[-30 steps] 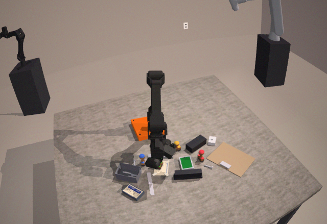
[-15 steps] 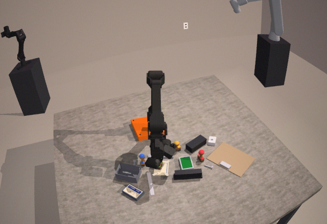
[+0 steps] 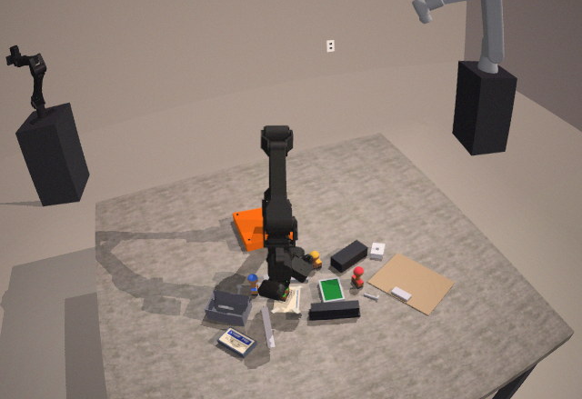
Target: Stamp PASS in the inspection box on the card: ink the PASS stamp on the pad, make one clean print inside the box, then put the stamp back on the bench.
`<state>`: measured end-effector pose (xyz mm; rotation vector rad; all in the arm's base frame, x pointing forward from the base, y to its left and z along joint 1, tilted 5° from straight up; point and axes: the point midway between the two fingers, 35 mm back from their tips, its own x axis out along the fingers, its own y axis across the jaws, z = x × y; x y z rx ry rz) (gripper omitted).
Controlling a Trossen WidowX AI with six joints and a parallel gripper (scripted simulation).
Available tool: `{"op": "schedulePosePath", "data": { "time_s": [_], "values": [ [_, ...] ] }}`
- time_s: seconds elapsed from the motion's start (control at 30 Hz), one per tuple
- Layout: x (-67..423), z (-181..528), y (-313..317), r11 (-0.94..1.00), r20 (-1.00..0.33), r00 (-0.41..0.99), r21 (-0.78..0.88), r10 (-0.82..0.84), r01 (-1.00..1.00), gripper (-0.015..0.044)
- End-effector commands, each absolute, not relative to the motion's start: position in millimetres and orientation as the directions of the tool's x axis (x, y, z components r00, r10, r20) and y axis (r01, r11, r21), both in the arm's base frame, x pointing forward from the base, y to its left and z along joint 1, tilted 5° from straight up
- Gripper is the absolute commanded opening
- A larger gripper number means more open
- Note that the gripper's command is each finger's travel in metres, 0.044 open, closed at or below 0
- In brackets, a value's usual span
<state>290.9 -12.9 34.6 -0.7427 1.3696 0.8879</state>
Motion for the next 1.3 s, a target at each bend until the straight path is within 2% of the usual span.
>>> {"op": "schedulePosePath", "data": {
  "time_s": [0.0, 1.27],
  "values": [
    [290.7, 36.8, -12.6, 0.493, -0.995, -0.012, 0.06, 0.1, -0.868, 0.0],
    [291.9, 91.4, -16.9, 0.493, -0.995, -0.012, 0.06, 0.1, -0.868, 0.0]
  ]
}}
